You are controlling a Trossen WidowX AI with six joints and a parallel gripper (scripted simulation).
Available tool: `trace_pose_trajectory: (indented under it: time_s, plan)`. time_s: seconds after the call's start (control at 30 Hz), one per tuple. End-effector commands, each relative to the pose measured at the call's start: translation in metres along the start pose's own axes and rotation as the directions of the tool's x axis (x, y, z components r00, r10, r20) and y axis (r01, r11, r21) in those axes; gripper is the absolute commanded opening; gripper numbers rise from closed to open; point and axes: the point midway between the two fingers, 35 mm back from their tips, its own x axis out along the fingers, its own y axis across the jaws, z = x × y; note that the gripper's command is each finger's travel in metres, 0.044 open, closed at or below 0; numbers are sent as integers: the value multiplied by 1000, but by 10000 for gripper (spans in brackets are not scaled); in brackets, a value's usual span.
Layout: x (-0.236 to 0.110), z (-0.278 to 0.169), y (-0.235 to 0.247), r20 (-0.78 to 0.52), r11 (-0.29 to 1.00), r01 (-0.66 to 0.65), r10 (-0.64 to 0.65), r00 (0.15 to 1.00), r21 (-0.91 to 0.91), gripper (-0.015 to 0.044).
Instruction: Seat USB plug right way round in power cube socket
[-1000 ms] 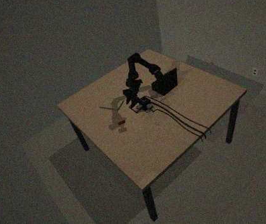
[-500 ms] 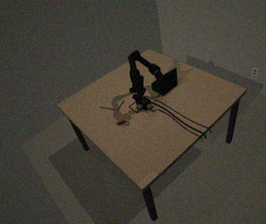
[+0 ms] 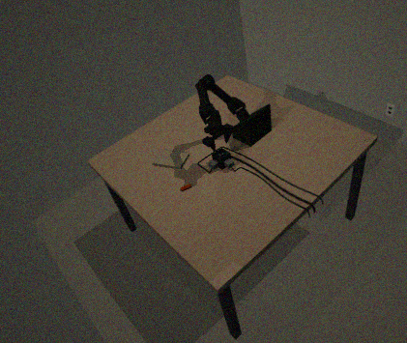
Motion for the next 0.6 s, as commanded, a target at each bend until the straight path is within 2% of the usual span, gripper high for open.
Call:
trace_pose_trajectory:
  time_s: [0.0,0.57]
  plan:
    - [0,2,-4,1,1000,15,-15,1000,24,440]
    - [12,3,-4,1,1000,15,-15,1000,24,440]
